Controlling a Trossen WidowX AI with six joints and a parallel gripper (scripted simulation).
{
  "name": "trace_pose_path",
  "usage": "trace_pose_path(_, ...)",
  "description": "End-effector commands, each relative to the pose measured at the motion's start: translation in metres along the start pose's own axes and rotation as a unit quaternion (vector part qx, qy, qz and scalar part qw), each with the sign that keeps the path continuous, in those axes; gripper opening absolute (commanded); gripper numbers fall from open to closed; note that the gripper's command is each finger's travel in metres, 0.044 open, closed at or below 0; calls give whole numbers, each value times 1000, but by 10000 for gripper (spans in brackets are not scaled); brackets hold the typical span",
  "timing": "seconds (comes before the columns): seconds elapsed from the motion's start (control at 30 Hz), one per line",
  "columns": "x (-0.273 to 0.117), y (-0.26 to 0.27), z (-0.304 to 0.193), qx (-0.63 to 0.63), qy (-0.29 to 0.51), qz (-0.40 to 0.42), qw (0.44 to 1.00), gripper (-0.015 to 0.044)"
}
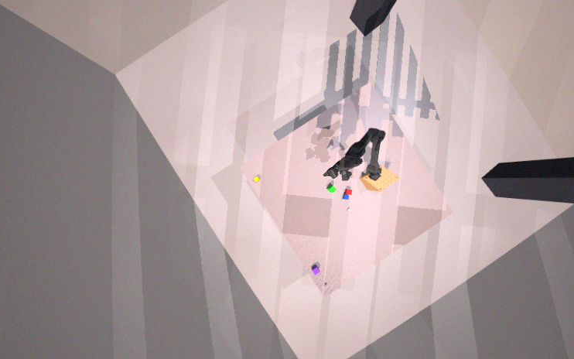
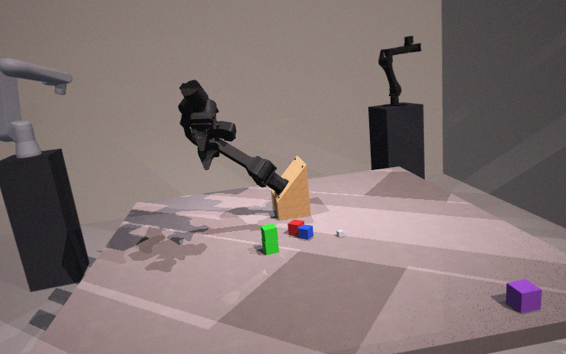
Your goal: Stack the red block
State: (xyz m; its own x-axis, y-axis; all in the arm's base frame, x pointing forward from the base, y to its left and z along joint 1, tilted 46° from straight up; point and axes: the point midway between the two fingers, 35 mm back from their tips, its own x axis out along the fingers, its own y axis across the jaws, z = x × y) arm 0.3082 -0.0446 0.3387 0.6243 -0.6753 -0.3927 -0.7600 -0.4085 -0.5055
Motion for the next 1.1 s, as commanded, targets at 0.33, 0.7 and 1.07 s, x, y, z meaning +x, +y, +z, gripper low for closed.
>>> trace_pose_path(0.33, 43, 52, 151, 116, -81, 148, 979, 440)
trace_pose_path(0.7, 47, 116, 222, 216, -47, 270, 937, 440)
trace_pose_path(1.07, 31, 195, 254, 296, 54, 361, 883, 440)
